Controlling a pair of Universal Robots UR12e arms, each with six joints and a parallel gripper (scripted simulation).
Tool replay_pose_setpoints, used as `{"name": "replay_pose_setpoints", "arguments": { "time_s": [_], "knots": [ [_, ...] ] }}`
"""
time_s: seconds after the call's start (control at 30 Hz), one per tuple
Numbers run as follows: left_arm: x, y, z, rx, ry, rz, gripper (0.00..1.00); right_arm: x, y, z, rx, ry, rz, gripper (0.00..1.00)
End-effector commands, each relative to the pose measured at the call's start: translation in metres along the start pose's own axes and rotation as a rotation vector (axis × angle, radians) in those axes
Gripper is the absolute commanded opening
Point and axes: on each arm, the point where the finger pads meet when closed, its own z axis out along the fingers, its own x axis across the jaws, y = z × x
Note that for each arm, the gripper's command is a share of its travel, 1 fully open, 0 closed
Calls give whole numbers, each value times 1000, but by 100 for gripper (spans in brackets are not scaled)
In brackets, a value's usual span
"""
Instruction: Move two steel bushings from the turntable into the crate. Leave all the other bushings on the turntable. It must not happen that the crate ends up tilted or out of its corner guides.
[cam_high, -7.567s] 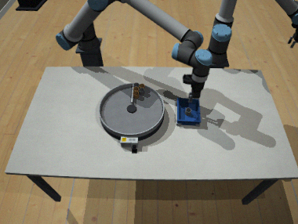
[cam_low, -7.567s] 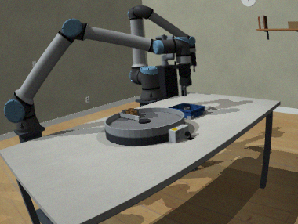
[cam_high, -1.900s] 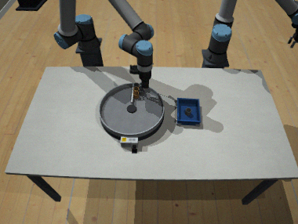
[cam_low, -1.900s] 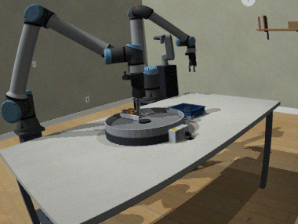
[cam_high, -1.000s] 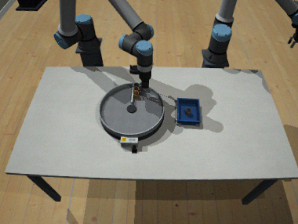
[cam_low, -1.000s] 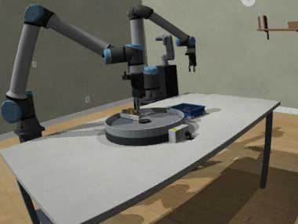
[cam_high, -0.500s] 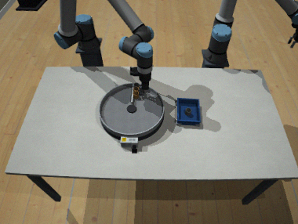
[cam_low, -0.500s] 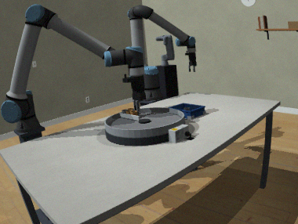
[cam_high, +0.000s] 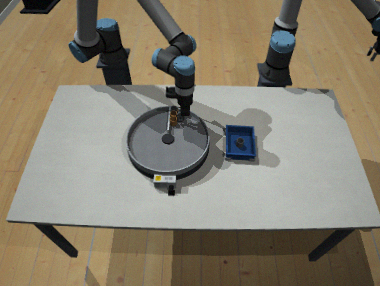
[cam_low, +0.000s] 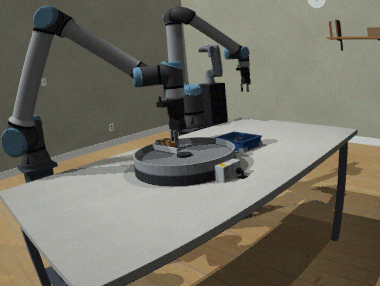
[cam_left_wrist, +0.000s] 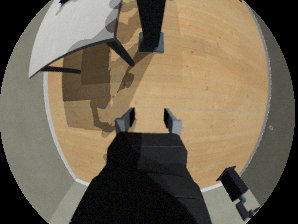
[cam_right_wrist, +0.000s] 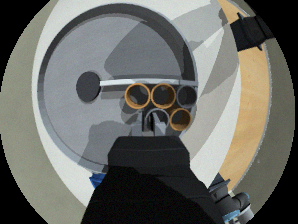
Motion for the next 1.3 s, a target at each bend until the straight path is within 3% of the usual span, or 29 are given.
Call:
{"name": "replay_pose_setpoints", "arguments": {
  "time_s": [0.0,0.9,0.93,1.27],
  "knots": [
    [0,1,-1,-2,0,0,100,0,0,-1,-1,-1,0,36],
    [0,1,-1,-2,0,0,100,0,0,-1,-1,-1,0,36],
    [0,1,-1,-2,0,0,100,0,0,-1,-1,-1,0,0],
    [0,1,-1,-2,0,0,100,0,0,-1,-1,-1,0,0]
  ]
}}
